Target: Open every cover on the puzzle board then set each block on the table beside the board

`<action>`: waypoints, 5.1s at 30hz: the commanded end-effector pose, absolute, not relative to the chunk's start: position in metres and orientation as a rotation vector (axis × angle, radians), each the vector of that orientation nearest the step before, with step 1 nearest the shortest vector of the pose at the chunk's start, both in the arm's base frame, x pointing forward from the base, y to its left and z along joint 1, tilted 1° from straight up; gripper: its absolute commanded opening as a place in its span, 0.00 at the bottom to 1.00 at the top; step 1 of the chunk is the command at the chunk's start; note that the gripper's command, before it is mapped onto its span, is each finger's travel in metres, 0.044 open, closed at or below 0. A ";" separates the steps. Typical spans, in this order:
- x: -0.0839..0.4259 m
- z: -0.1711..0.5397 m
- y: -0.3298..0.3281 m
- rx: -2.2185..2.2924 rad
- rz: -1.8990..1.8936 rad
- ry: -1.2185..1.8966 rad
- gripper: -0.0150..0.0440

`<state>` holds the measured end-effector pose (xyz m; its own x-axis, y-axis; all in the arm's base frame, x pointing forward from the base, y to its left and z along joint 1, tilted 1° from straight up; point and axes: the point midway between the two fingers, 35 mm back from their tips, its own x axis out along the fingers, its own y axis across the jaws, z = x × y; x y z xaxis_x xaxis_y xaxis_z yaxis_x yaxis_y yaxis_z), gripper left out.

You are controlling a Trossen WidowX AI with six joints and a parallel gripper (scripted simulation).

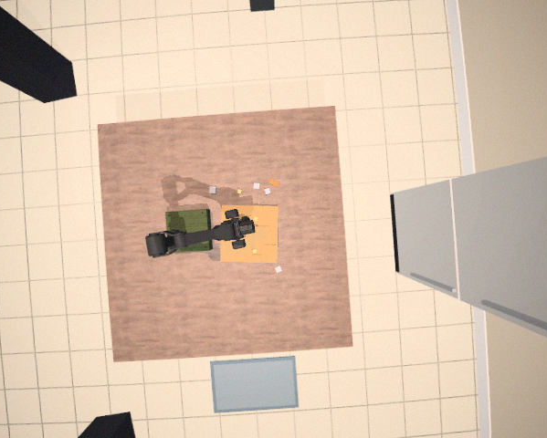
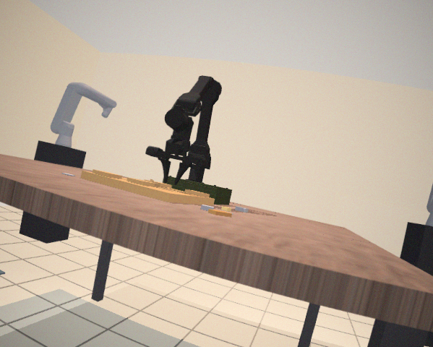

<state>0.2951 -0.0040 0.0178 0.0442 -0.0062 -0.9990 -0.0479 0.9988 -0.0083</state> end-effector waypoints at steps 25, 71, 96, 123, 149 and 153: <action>0.291 -0.001 -0.005 -0.050 0.030 1.548 0.50; 0.291 -0.009 -0.005 -0.050 0.030 1.548 0.50; 0.291 -0.009 -0.005 -0.050 0.030 1.548 0.50; 0.291 -0.009 -0.005 -0.050 0.030 1.548 0.50; 0.291 -0.009 -0.005 -0.050 0.030 1.548 0.50; 0.293 -0.001 -0.004 -0.043 0.032 1.532 0.49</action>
